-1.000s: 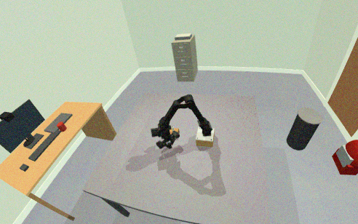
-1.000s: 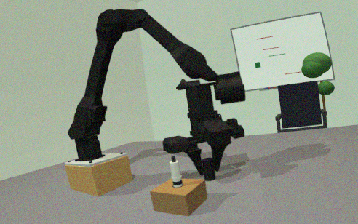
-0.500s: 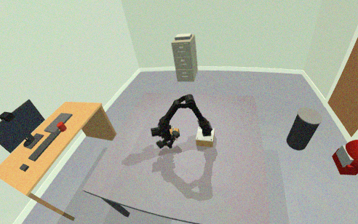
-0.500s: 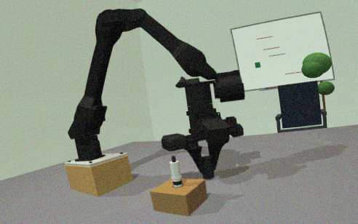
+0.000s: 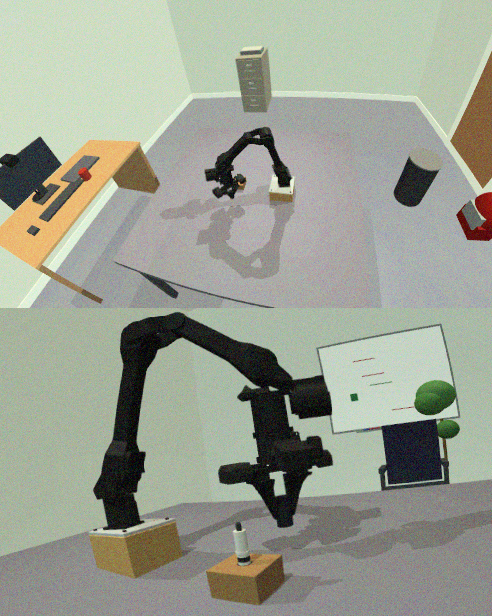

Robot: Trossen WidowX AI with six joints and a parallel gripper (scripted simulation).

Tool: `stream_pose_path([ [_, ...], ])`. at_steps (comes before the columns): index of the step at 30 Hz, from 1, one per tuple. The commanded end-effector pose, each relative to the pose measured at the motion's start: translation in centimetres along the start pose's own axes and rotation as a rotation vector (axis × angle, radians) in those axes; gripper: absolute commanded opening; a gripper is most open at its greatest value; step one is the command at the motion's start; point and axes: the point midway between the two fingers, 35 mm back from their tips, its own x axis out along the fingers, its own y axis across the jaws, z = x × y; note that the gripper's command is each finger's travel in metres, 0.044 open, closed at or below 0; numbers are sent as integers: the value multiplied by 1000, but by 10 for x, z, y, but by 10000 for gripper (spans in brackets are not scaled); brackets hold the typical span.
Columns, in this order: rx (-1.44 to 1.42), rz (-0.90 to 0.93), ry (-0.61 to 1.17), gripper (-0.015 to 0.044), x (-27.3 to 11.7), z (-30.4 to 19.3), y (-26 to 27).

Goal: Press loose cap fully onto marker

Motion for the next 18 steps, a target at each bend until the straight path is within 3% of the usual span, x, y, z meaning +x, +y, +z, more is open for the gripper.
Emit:
stream_pose_path([
  [1,-3,1,1,0,-7,0,0],
  [18,11,9,0,0,-26,39,-30],
])
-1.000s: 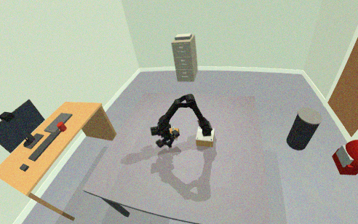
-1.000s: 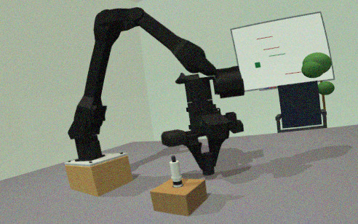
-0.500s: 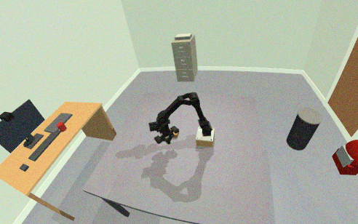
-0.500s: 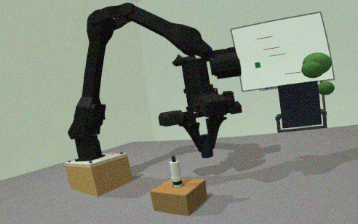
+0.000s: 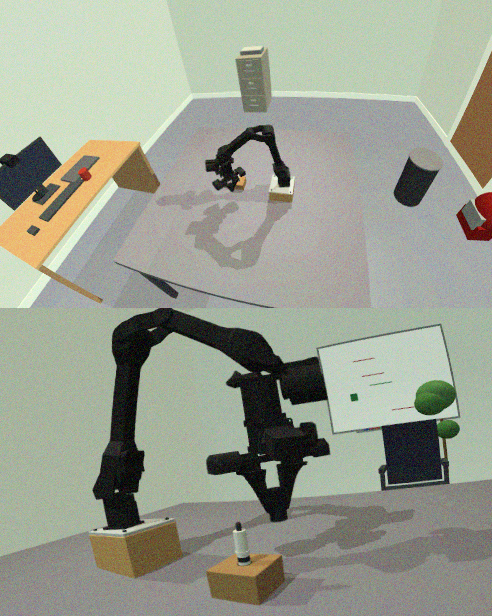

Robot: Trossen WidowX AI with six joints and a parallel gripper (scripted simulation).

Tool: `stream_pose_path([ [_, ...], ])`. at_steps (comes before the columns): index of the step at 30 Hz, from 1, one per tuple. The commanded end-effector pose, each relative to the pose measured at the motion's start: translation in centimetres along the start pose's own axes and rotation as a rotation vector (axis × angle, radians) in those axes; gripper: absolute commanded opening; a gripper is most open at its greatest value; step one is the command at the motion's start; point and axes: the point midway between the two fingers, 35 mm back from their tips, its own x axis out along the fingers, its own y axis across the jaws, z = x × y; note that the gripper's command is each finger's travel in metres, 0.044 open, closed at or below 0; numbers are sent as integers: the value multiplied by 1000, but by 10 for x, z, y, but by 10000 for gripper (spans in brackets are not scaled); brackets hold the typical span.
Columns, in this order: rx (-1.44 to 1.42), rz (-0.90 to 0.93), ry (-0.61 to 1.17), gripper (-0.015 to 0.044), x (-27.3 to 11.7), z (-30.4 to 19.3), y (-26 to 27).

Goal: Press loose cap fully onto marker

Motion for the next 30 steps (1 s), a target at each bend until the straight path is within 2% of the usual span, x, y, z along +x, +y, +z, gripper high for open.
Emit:
stream_pose_path([
  [1,-5,1,-3,0,-7,12,-10],
  [30,-18,-17,-11,0,-47,68,-83],
])
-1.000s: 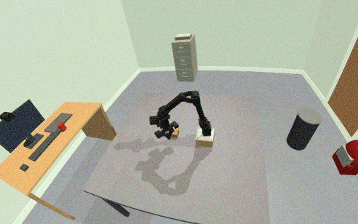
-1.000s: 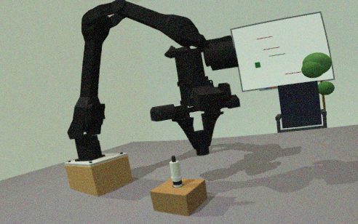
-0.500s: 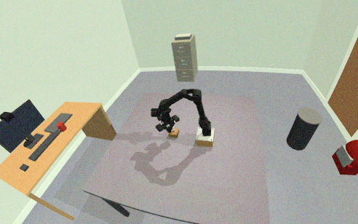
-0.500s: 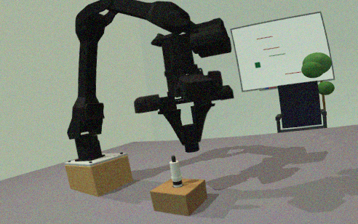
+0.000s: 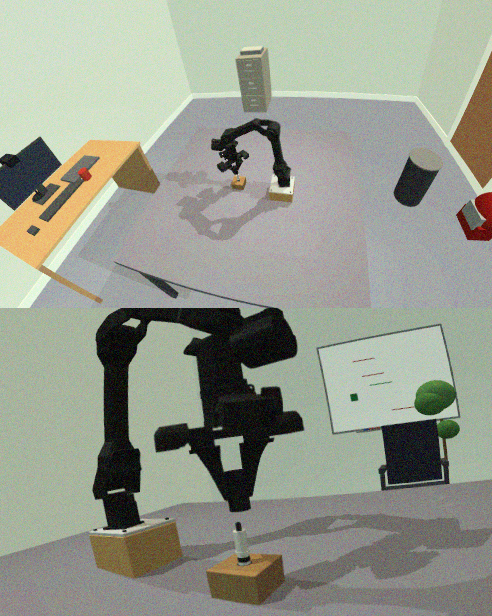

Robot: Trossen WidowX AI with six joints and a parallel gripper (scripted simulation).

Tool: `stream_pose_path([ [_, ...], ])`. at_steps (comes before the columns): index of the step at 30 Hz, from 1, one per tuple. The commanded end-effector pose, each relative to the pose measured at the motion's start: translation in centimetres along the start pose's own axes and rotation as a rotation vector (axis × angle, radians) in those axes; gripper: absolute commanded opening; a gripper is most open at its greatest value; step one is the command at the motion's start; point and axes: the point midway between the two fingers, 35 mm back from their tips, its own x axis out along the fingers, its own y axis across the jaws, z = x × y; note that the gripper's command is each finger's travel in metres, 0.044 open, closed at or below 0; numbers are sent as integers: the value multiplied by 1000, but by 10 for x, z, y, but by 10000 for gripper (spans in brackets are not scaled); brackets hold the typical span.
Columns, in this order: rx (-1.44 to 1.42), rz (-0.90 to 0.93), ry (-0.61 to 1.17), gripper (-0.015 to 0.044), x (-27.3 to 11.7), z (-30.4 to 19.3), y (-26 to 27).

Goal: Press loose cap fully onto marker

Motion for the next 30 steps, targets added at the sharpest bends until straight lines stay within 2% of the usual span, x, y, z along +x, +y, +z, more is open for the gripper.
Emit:
stream_pose_path([
  [1,-7,-2,-4,0,-4,4,-7],
  [30,-7,-2,-4,0,34,6,-6],
])
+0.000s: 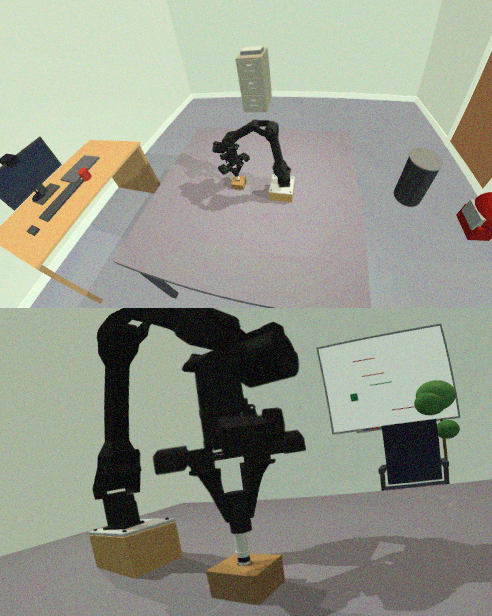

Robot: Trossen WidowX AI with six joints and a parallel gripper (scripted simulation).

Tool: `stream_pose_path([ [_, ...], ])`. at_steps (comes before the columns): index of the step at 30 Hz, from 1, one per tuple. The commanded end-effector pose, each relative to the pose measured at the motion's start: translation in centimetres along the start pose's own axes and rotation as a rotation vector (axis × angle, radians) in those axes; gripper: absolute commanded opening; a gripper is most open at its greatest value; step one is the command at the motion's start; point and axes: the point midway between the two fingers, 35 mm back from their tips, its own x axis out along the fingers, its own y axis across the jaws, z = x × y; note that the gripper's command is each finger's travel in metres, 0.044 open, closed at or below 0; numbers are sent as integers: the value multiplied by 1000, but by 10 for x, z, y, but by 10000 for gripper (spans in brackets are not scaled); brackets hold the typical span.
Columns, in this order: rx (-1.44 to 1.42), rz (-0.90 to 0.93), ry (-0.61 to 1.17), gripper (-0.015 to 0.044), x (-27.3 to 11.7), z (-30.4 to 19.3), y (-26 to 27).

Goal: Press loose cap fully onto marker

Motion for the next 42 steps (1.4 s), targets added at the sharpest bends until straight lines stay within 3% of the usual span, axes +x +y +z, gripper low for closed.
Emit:
stream_pose_path([
  [1,-3,-6,3,0,9,-1,-1],
  [28,-3,-6,3,0,30,-2,-2],
  [42,-2,-4,4,368,29,-2,-2],
])
